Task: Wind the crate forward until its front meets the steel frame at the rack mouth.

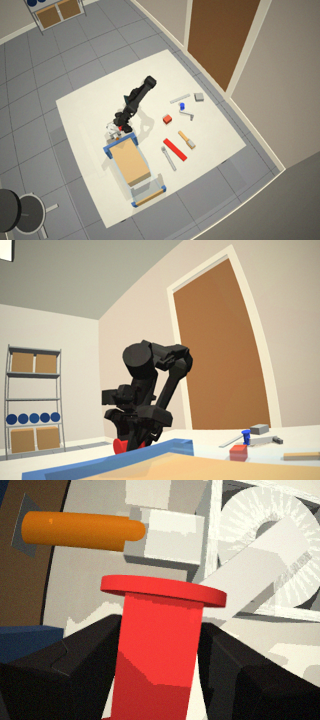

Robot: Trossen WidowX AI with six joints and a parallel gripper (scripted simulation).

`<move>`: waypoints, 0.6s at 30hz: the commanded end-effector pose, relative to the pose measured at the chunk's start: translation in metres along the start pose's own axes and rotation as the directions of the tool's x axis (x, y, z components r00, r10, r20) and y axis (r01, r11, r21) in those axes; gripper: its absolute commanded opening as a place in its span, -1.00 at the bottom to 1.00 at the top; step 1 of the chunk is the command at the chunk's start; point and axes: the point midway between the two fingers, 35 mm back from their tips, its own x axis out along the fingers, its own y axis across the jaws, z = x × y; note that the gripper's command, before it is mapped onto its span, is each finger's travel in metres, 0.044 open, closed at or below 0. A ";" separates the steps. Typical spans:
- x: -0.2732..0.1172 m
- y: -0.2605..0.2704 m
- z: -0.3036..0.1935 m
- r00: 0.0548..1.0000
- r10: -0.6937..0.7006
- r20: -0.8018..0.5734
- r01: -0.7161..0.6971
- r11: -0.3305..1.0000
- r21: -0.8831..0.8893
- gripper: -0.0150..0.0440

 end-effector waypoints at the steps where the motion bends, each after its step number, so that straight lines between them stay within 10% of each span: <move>1: 0.000 -0.001 -0.001 1.000 -0.006 -0.004 0.006 1.000 0.002 0.31; 9: 0.000 -0.001 -0.001 1.000 -0.006 -0.004 0.006 1.000 0.002 1.00; 18: -0.042 0.000 0.021 1.000 -0.007 -0.001 0.007 1.000 0.002 1.00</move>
